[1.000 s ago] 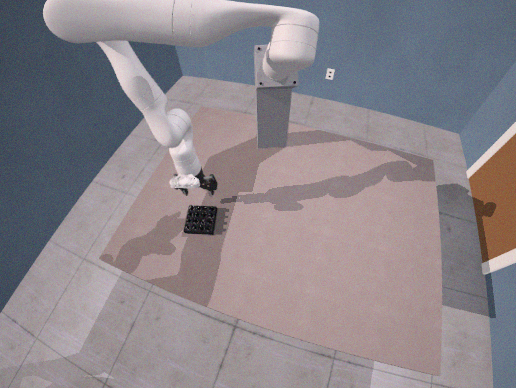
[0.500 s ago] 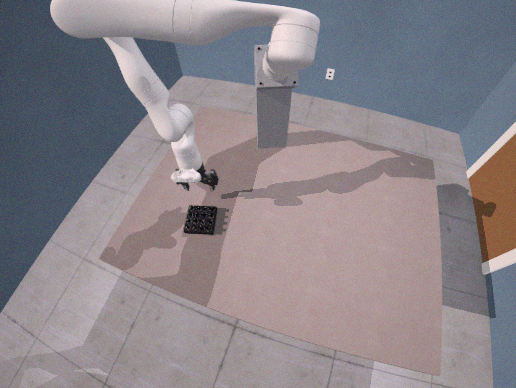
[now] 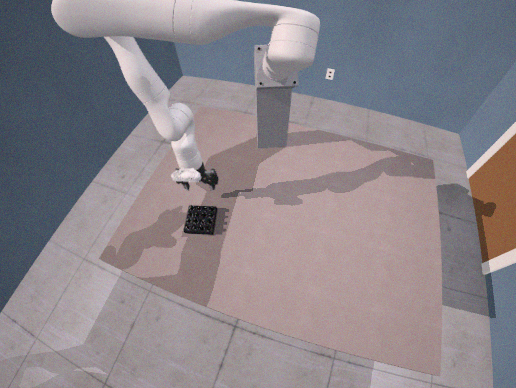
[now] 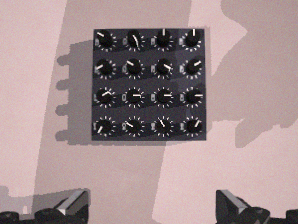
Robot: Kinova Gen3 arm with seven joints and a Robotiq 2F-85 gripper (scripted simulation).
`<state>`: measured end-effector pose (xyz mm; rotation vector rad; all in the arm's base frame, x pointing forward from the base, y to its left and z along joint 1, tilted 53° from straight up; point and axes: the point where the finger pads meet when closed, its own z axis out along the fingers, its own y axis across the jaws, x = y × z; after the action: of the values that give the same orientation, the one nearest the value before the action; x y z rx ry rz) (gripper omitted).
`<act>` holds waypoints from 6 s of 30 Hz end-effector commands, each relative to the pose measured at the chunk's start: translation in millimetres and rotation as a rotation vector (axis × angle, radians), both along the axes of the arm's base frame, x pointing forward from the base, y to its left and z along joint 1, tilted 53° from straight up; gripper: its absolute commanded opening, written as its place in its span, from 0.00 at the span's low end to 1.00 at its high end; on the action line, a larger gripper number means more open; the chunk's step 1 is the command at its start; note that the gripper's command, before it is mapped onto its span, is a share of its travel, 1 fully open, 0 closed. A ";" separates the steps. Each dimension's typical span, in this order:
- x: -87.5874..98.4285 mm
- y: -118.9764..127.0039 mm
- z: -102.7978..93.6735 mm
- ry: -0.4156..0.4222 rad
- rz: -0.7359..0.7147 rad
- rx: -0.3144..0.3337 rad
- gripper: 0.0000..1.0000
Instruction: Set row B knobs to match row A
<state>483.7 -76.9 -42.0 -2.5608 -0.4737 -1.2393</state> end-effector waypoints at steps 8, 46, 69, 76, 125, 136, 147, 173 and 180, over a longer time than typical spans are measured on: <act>-0.1 -0.6 0.2 0.000 -0.001 -0.001 1.00; -0.1 -0.6 0.2 0.000 -0.001 -0.001 1.00; -0.1 -0.6 0.2 0.000 -0.001 -0.001 1.00; -0.1 -0.6 0.2 0.000 -0.001 -0.001 1.00; 51.8 0.0 94.7 0.481 -0.798 0.936 0.19; 51.8 0.0 94.7 0.481 -0.798 0.936 0.19; 51.8 0.0 94.7 0.481 -0.798 0.936 0.19; 54.8 1.6 92.1 0.481 -0.798 0.936 0.19; 58.0 3.2 89.4 0.481 -0.798 0.936 0.19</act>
<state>540.9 -75.0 48.1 -2.0483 1.0609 -0.6665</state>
